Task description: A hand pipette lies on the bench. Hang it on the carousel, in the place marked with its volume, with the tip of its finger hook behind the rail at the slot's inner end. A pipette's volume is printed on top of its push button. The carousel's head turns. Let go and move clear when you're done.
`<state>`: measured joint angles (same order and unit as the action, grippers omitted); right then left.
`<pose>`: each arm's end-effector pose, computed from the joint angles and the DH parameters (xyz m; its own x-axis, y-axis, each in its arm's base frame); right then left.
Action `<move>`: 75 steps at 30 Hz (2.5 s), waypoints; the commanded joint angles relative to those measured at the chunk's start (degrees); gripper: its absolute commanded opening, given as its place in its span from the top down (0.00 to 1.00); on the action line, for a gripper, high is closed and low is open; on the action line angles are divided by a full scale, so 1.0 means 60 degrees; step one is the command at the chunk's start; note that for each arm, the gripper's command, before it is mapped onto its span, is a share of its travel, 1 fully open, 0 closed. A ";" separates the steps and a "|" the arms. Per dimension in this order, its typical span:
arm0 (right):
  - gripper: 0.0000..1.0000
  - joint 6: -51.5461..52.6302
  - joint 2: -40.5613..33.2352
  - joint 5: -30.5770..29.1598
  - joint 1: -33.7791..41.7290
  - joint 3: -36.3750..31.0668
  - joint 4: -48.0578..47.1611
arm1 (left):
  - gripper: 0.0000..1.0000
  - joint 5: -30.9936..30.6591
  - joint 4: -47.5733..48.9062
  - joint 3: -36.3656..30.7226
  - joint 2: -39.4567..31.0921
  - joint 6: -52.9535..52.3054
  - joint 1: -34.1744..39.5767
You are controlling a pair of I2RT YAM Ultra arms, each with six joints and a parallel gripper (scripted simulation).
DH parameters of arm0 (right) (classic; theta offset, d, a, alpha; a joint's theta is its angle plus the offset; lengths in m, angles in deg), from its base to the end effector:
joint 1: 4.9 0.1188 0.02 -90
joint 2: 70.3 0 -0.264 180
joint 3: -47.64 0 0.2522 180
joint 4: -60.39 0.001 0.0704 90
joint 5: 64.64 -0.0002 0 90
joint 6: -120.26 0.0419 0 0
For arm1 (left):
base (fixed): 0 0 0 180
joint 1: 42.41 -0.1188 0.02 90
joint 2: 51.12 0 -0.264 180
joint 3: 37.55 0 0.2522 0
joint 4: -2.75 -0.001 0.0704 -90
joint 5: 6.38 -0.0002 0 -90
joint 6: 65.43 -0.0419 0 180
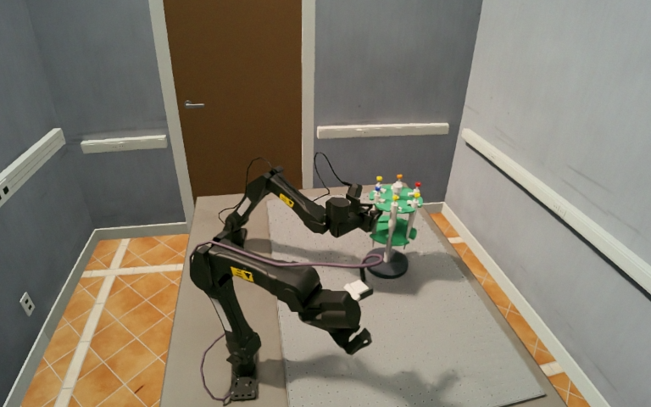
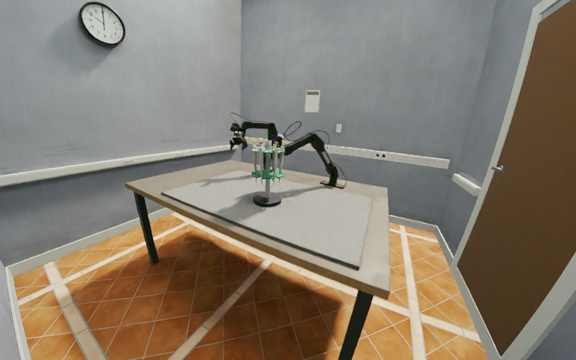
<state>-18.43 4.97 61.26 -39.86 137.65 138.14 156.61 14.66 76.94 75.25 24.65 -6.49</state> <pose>0.2146 -0.1188 0.3452 -0.6669 -0.2761 -0.6921 -0.3861 0.9224 0.0040 0.4339 -0.2636 0.2793 0.0013 -0.0014 -1.0000 -0.6028 0.7979 -0.0019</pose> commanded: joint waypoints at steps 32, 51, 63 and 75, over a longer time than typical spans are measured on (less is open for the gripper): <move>0.00 -0.0065 0.0036 0.0202 -0.0117 0.0103 -0.0135 | 0.50 -0.2440 0.0884 -0.2202 -0.1542 -0.0021 -0.0421; 0.00 -0.0065 0.0036 0.0202 -0.0117 0.0103 -0.0135 | 0.50 -0.6320 0.1546 -0.4333 -0.3005 -0.0034 -0.1241; 0.00 -0.0065 0.0036 0.0202 -0.0117 0.0103 -0.0135 | 0.50 -0.7035 0.1537 -0.4493 -0.3105 -0.0031 -0.1454; 0.00 -0.0065 0.0036 0.0202 -0.0117 0.0103 -0.0135 | 0.50 -0.9067 0.1606 -0.4645 -0.3410 -0.0037 -0.1862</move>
<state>-18.43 4.97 61.26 -39.86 137.65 138.14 104.42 24.43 47.54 55.84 24.60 -18.18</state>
